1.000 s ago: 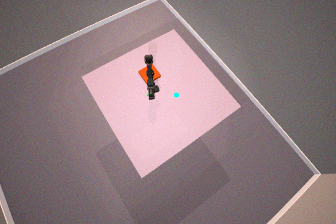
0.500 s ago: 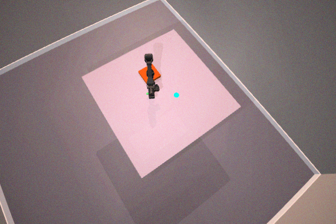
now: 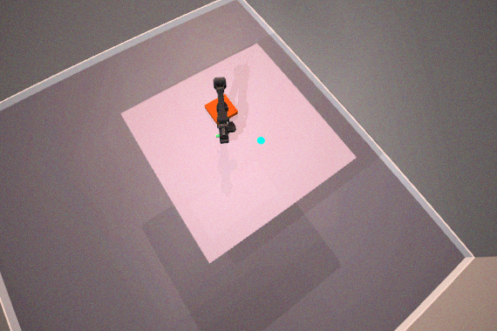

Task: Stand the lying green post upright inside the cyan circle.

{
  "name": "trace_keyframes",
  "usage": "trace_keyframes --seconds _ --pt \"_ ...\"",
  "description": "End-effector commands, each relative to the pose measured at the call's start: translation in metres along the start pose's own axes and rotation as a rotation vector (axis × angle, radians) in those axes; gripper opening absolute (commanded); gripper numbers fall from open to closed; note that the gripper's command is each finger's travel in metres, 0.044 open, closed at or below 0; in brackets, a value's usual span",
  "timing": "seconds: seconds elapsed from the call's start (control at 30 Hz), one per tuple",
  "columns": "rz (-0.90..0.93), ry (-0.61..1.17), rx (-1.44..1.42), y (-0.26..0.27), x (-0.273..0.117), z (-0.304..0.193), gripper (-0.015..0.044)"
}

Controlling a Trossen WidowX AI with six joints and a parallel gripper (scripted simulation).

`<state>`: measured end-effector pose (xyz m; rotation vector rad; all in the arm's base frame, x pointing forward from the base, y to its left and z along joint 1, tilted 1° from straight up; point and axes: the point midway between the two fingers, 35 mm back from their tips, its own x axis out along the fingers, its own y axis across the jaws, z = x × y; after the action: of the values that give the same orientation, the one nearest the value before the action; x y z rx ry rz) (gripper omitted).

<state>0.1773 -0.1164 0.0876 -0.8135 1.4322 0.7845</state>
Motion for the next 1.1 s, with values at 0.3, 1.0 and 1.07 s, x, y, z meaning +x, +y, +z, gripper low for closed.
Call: trace_keyframes --seconds 0.3,1.0,1.07 --pt "-0.006 -0.003 0.003 0.006 -0.037 0.001 0.0023" --pt "-0.008 -0.036 -0.038 -0.014 -0.043 0.038 0.0023" --pt "-0.008 -0.038 -0.041 -0.016 -0.044 0.043 0.0023"
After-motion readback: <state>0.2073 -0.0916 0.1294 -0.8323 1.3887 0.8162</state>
